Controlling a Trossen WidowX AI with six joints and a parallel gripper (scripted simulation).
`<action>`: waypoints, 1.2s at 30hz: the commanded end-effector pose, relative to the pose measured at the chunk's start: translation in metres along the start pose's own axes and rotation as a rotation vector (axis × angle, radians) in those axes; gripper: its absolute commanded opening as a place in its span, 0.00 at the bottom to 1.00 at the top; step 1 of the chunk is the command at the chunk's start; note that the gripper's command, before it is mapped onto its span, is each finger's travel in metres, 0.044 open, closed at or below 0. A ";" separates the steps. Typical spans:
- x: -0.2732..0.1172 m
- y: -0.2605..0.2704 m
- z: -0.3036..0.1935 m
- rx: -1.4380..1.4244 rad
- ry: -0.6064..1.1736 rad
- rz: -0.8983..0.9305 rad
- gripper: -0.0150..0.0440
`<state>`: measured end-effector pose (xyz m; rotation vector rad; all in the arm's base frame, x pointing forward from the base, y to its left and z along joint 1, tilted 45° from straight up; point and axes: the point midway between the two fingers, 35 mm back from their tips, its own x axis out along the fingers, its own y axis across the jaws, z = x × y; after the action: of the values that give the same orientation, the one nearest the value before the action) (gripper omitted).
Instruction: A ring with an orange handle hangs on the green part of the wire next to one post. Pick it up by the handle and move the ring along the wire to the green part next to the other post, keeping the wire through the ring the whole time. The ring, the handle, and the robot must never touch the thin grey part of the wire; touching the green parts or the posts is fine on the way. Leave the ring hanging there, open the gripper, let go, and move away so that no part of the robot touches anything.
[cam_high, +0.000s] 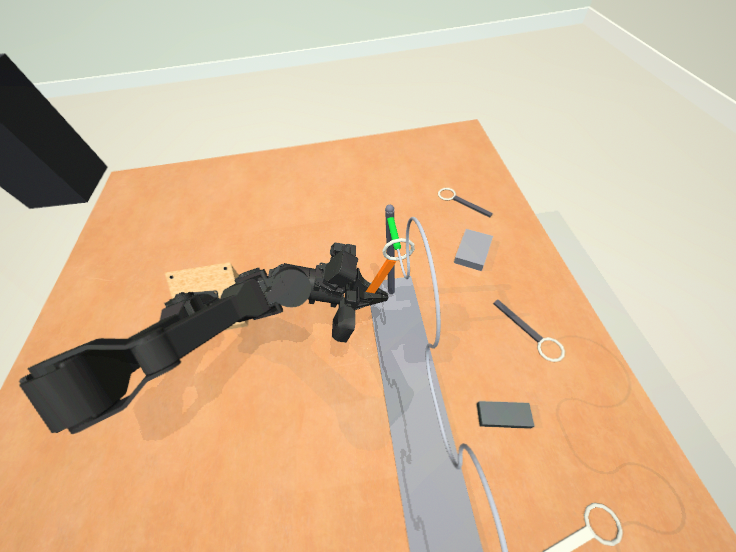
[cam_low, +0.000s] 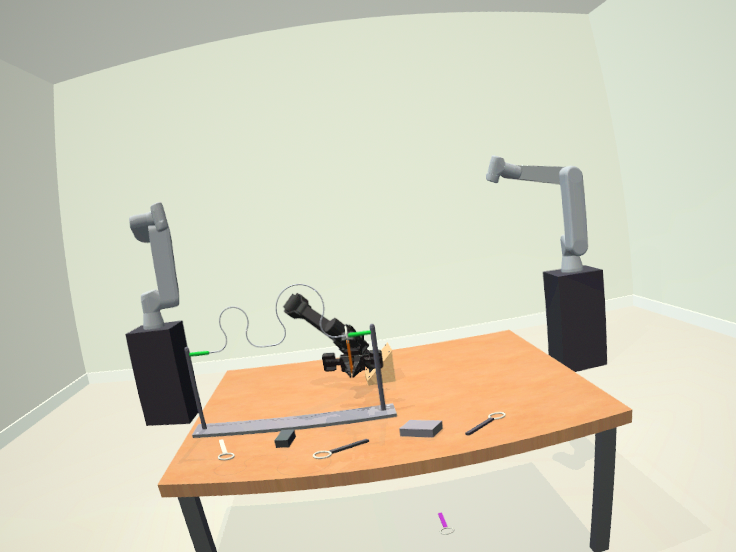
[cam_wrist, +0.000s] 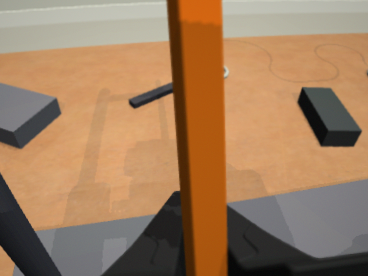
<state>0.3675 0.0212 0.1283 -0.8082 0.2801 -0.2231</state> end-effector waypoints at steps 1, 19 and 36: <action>-0.001 0.005 -0.003 0.000 0.007 0.002 0.00; -0.003 0.022 -0.003 0.001 0.006 0.002 0.00; 0.003 0.023 -0.016 0.000 0.006 0.002 0.00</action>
<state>0.3679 0.0248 0.1039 -0.7993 0.2802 -0.2321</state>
